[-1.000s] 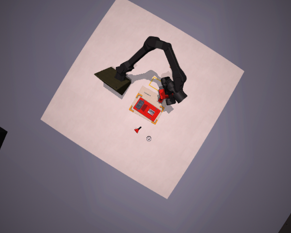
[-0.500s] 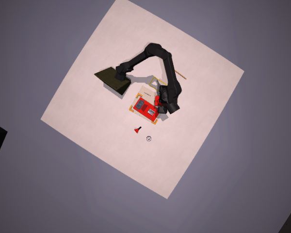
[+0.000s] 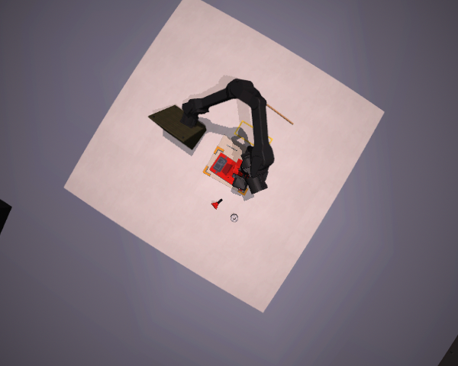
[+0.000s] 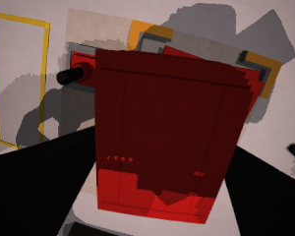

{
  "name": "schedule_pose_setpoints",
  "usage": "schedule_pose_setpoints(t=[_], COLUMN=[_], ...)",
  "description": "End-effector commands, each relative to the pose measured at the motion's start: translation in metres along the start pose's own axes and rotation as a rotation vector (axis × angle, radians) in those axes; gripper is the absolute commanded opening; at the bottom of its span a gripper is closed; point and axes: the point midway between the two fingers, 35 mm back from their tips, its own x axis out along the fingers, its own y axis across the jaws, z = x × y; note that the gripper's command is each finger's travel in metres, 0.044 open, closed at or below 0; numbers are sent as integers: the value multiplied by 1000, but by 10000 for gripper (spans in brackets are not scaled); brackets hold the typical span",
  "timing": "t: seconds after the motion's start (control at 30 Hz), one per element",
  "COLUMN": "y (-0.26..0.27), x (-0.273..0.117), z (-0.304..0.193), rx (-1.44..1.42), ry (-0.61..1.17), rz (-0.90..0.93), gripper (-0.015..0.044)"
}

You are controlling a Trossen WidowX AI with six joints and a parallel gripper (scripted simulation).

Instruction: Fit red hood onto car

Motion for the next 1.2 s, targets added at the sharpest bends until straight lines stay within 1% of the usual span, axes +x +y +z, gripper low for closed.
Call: schedule_pose_setpoints(t=[0.0,0.2,0.43,0.8,1.17], y=[-17,-36,-36,-37,-36], x=[1,2,6,52,52], z=[-7,-17,-17,-18,-17], rx=[84,187,198,197,197], ry=[1,0,0,-1,-1], rz=[-1,6,7,9,9], gripper=[0,0,0,0,0])
